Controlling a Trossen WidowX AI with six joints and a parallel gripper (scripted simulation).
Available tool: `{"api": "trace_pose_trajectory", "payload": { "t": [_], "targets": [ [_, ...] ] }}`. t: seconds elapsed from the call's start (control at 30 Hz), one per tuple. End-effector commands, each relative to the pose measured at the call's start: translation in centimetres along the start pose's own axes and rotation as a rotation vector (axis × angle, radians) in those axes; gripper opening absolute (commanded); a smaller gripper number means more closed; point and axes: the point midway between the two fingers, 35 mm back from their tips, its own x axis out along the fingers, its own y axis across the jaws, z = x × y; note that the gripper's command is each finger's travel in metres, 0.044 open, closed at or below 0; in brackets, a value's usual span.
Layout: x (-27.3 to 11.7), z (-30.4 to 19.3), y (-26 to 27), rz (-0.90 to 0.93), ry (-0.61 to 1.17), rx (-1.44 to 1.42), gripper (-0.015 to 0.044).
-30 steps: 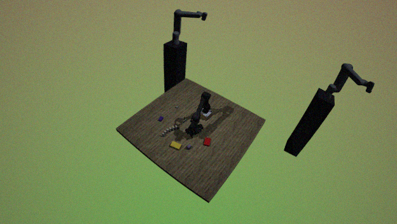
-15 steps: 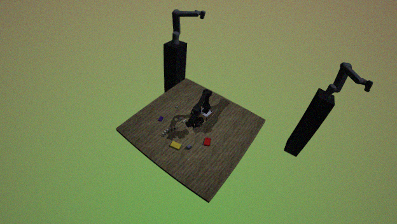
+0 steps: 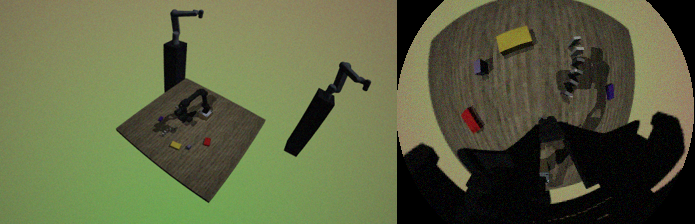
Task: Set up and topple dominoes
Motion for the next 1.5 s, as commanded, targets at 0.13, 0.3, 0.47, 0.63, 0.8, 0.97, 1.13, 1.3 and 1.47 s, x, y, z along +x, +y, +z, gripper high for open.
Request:
{"api": "trace_pose_trajectory", "payload": {
  "t": [0.13,0.3,0.47,0.63,0.8,0.97,1.13,1.3,1.47],
  "targets": [
    [-0.5,-0.3,-6.0,-0.003,-0.016,0.486,0.0107],
    [-0.2,-0.3,-6.0,-0.003,-0.016,0.486,0.0107],
    [2.5,0.2,-6.2,-0.003,-0.016,0.486,0.0107],
    [5.2,0.4,-6.3,-0.003,-0.017,0.486,0.0107],
    [8.0,0.4,-6.3,-0.002,-0.016,0.486,0.0107],
    [10.7,0.1,-6.2,-0.002,-0.016,0.486,0.0107],
    [12.5,-0.2,-6.0,-0.002,-0.016,0.486,0.0107],
    [12.5,-0.2,-6.0,-0.002,-0.016,0.486,0.0107],
    [12.5,-0.2,-6.0,-0.002,-0.016,0.486,0.0107]
  ]
}}
